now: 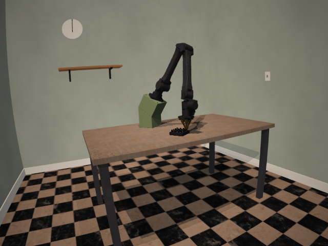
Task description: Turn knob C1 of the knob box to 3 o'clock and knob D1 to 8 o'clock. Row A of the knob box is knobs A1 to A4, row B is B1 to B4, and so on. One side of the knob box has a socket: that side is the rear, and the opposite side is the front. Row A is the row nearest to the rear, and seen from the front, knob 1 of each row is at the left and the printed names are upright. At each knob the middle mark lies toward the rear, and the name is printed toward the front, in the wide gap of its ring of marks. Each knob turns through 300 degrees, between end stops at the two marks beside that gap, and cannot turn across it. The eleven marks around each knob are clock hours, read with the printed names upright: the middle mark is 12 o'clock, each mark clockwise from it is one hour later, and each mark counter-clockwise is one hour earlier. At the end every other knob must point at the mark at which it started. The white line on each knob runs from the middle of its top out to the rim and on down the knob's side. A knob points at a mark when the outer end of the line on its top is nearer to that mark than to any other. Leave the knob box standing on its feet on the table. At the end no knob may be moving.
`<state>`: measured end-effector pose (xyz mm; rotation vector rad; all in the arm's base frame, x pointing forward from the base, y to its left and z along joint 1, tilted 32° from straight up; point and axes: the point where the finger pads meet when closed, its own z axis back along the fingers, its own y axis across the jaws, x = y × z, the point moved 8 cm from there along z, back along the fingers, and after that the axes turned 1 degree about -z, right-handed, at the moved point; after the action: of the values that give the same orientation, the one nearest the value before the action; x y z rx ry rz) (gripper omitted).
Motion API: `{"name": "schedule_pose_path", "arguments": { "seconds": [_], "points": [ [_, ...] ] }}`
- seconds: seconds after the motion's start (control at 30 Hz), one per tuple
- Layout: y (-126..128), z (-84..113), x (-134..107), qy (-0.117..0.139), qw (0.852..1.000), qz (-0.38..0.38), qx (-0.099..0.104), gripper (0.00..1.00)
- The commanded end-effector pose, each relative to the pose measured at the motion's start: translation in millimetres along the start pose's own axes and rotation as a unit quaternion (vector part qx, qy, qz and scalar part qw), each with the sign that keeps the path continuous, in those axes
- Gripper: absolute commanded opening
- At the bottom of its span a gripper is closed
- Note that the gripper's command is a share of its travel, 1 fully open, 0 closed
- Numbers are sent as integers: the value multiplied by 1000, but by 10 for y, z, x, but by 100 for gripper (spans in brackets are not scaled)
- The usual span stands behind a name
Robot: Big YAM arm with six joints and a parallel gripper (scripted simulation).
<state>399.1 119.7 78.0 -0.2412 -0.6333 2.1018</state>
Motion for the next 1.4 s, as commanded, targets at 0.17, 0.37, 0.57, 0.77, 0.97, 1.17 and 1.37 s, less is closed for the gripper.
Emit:
{"name": "schedule_pose_path", "arguments": {
  "seconds": [0.17,0.37,0.57,0.77,0.97,1.17,1.37],
  "points": [
    [-116,8,7,0,1000,12,-14,8],
    [-116,8,7,0,1000,11,-14,18],
    [-116,8,7,0,1000,11,-14,18],
    [-116,8,7,0,1000,11,-14,18],
    [-116,8,7,0,1000,11,-14,18],
    [-111,117,-1,2,1000,9,-14,18],
    [-38,254,-41,3,1000,3,-10,18]
  ]
}}
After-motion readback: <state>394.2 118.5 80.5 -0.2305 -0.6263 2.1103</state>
